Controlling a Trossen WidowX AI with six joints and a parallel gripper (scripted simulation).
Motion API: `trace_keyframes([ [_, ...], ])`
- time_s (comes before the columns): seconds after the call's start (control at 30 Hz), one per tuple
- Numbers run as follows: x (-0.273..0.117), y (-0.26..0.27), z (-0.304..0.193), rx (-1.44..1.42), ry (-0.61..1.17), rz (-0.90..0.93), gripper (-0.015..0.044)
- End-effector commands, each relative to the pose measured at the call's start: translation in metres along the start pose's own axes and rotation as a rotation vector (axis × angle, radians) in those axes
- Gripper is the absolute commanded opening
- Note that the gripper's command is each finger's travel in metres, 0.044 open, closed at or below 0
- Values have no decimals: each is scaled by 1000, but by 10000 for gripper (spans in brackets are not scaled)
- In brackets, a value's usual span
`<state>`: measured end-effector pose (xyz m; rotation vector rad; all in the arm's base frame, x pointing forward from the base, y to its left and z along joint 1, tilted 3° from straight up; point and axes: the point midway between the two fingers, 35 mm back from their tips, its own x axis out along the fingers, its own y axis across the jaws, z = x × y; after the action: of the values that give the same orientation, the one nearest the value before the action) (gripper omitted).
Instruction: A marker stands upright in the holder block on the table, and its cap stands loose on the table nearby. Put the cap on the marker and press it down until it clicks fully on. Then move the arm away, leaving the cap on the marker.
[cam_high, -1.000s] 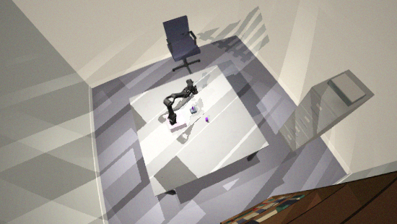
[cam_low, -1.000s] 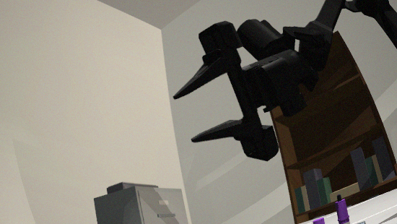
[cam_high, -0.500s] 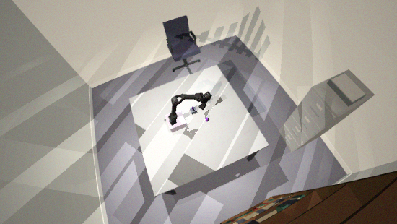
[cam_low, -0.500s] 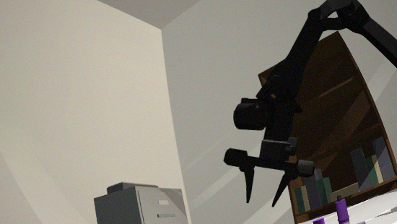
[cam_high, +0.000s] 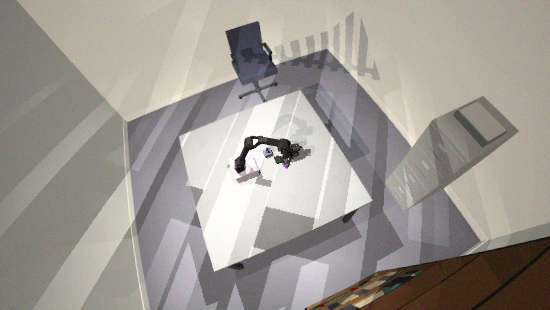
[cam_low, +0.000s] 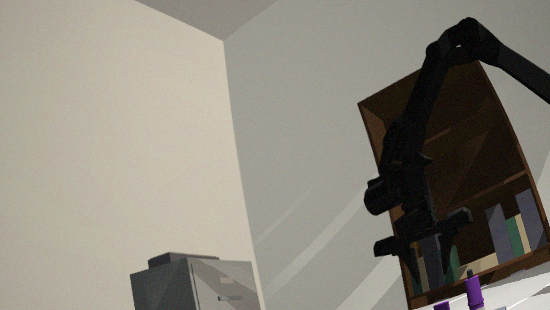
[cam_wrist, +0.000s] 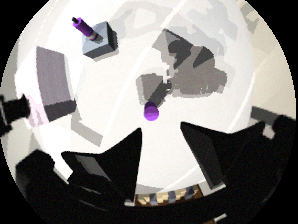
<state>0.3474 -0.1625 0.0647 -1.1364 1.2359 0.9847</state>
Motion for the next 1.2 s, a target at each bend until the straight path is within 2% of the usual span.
trace_keyframes([
  [0.0,18,8,0,6,-1,29,246],
  [1.17,77,9,2,6,-2,29,246],
])
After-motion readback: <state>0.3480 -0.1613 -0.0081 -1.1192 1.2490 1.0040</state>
